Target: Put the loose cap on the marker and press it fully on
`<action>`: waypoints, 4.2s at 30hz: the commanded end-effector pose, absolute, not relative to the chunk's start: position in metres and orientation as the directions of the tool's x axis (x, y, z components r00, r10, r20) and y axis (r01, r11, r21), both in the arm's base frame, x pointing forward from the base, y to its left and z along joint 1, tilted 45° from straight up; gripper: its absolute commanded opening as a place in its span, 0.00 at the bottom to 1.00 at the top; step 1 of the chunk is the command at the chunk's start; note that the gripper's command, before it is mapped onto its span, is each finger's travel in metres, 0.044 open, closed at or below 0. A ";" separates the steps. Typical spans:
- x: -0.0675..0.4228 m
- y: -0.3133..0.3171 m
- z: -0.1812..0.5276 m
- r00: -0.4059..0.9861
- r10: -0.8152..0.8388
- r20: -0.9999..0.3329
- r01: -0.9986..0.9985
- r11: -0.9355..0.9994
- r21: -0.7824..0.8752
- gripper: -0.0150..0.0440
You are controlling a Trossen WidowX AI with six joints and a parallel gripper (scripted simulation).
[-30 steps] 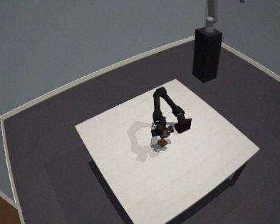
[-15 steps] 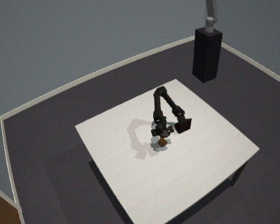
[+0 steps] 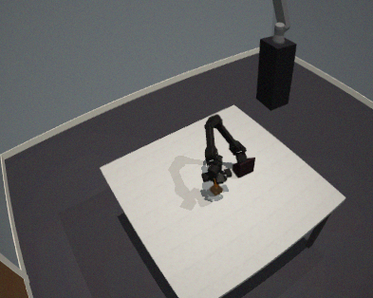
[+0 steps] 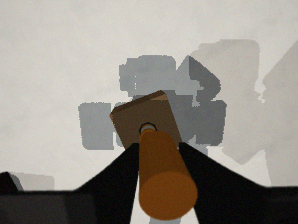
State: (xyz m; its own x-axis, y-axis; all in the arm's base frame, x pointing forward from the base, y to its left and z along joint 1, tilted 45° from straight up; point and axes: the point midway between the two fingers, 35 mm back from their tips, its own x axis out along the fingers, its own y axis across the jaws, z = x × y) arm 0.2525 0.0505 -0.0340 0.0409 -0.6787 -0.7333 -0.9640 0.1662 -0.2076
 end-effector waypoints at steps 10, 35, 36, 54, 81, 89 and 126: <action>0.250 0.026 -0.055 -0.014 -0.702 -0.713 -0.960 0.208 -0.186 0.25; 0.251 0.021 -0.064 -0.014 -0.702 -0.712 -0.960 0.208 -0.187 0.25; 0.251 0.021 -0.065 -0.014 -0.702 -0.712 -0.960 0.208 -0.187 0.25; 0.252 0.017 -0.072 -0.014 -0.702 -0.712 -0.960 0.208 -0.187 0.25; 0.251 0.008 -0.085 -0.014 -0.702 -0.712 -0.960 0.208 -0.187 0.25; 0.251 0.008 -0.085 -0.014 -0.702 -0.712 -0.960 0.208 -0.187 0.25; 0.251 0.008 -0.086 -0.014 -0.702 -0.712 -0.960 0.208 -0.187 0.25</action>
State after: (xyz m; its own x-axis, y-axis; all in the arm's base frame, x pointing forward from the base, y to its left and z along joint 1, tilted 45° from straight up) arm 0.2563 0.0313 -0.0698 0.0530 -0.6856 -0.7261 -0.9641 0.1543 -0.2161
